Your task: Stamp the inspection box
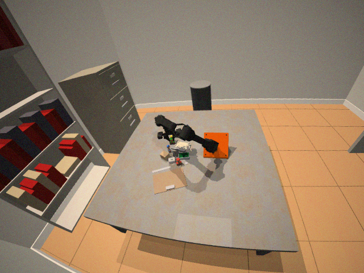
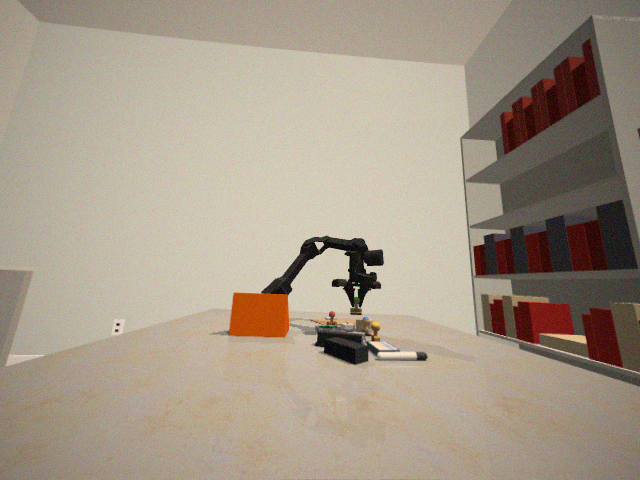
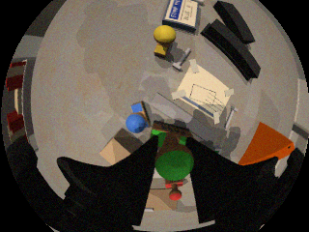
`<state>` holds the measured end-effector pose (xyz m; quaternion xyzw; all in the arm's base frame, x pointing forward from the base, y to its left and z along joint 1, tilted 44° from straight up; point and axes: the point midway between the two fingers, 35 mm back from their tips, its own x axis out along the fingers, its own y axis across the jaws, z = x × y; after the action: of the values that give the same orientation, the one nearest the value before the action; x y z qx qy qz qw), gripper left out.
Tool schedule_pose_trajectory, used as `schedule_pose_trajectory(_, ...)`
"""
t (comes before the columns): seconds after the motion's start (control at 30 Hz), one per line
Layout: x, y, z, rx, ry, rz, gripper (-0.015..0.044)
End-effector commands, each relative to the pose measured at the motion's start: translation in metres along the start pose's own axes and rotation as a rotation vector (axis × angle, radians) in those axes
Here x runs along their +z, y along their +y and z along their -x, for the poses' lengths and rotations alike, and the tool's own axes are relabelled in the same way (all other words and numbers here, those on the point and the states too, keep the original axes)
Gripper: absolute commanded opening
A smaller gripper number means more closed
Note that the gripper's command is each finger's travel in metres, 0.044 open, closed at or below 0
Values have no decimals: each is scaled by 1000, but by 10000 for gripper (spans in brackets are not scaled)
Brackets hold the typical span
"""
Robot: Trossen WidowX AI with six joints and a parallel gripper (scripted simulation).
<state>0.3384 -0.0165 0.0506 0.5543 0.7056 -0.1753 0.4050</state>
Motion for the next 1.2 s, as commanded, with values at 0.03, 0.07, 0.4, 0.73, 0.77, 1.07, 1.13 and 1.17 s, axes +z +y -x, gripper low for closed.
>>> schedule_pose_trajectory(0.03,-32,34,5,11,0,0,0)
schedule_pose_trajectory(0.07,-39,40,5,12,1,0,0)
schedule_pose_trajectory(0.4,-115,87,6,18,25,8,0)
schedule_pose_trajectory(0.73,-127,92,5,18,31,10,0)
schedule_pose_trajectory(0.77,-127,92,4,18,30,10,0)
schedule_pose_trajectory(1.07,-128,94,-11,18,30,10,0)
schedule_pose_trajectory(1.13,-128,94,-14,19,30,10,0)
schedule_pose_trajectory(1.17,-128,94,-16,19,30,10,0)
